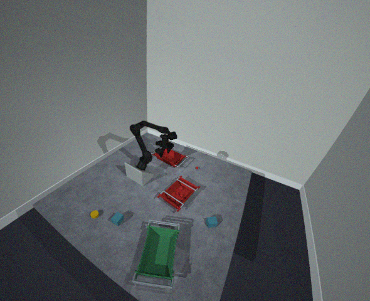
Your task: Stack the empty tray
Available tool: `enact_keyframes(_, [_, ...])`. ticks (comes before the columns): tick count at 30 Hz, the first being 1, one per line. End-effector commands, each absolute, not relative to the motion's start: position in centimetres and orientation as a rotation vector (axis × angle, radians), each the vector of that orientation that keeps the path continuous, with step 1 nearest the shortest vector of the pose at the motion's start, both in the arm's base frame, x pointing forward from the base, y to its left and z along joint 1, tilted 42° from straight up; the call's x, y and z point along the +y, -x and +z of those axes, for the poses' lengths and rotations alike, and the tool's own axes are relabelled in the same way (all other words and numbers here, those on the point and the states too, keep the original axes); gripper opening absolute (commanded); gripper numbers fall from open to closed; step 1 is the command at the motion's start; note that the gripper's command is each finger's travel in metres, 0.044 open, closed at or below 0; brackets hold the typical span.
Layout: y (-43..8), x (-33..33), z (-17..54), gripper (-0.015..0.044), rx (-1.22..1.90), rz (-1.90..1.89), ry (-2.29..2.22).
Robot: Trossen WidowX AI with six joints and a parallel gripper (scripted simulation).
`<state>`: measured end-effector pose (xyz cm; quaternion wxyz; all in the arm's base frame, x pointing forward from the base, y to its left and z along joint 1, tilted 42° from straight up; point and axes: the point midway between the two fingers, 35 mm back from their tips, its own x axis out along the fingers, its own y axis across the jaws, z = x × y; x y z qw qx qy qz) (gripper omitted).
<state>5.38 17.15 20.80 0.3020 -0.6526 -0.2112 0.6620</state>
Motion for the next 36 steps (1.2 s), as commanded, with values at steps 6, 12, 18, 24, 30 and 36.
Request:
enact_keyframes(6, [-5.5,17.2,20.5,0.0440,-0.630,1.747,1.786])
enact_keyframes(12, [-5.9,18.5,19.3,0.0440,-0.629,1.749,1.785])
enact_keyframes(18, [-6.1,20.4,17.5,0.0440,-0.628,1.751,1.784])
enact_keyframes(24, [-6.0,22.0,15.5,0.0440,-0.629,1.751,1.780])
enact_keyframes(30, [-5.8,22.9,14.3,0.0440,-0.629,1.751,1.777])
enact_keyframes(36, [-5.8,22.9,14.3,0.0396,-0.629,1.751,1.777])
